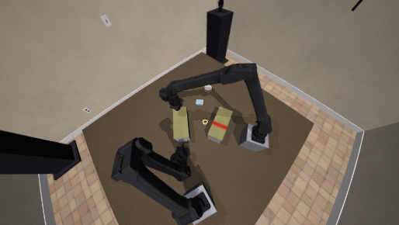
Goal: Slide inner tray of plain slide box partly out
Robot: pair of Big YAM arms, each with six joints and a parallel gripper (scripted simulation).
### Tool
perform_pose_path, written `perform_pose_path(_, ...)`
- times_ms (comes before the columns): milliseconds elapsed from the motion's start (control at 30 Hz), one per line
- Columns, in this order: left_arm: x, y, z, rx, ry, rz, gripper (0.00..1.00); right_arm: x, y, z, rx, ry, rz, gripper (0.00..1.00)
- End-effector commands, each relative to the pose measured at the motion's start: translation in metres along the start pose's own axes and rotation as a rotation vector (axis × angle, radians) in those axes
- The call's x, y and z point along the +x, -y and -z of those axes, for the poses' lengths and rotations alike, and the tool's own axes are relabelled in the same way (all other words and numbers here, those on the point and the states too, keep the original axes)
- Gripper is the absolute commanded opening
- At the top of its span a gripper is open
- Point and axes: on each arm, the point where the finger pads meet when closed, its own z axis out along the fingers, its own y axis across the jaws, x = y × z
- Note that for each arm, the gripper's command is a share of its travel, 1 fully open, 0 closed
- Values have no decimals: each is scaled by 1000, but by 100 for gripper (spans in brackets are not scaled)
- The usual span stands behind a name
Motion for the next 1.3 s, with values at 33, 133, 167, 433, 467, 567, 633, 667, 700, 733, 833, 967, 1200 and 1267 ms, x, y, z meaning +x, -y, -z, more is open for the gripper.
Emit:
perform_pose_path(33,1,5,-1,11,4,-17,0,-3,9,-24,3,-16,-8,0)
perform_pose_path(133,1,5,-1,11,4,-17,0,-6,10,-24,3,-8,-10,0)
perform_pose_path(167,1,5,-1,11,4,-17,0,-7,10,-22,3,-5,-11,0)
perform_pose_path(433,1,5,-1,11,4,-17,0,-1,10,-33,3,-17,-7,0)
perform_pose_path(467,1,5,-1,11,4,-17,0,2,10,-35,4,-21,-6,0)
perform_pose_path(567,1,5,-1,11,4,-17,0,2,10,-39,4,-22,-7,0)
perform_pose_path(633,1,5,-1,11,4,-17,0,-2,11,-38,4,-12,-9,0)
perform_pose_path(667,1,5,-1,11,4,-17,0,-1,11,-41,4,-16,-8,0)
perform_pose_path(700,1,5,-1,11,4,-17,0,3,10,-44,4,-24,-7,0)
perform_pose_path(733,1,5,-1,11,4,-17,0,0,11,-41,4,-22,-8,0)
perform_pose_path(833,1,5,-1,11,4,-17,0,-6,6,-33,3,-6,-9,0)
perform_pose_path(967,1,5,-1,11,4,-17,0,-4,12,-35,3,-11,-15,0)
perform_pose_path(1200,1,5,-1,11,4,-17,0,-4,12,-35,3,-11,-15,0)
perform_pose_path(1267,1,5,-1,11,4,-17,0,-4,12,-35,3,-11,-15,0)
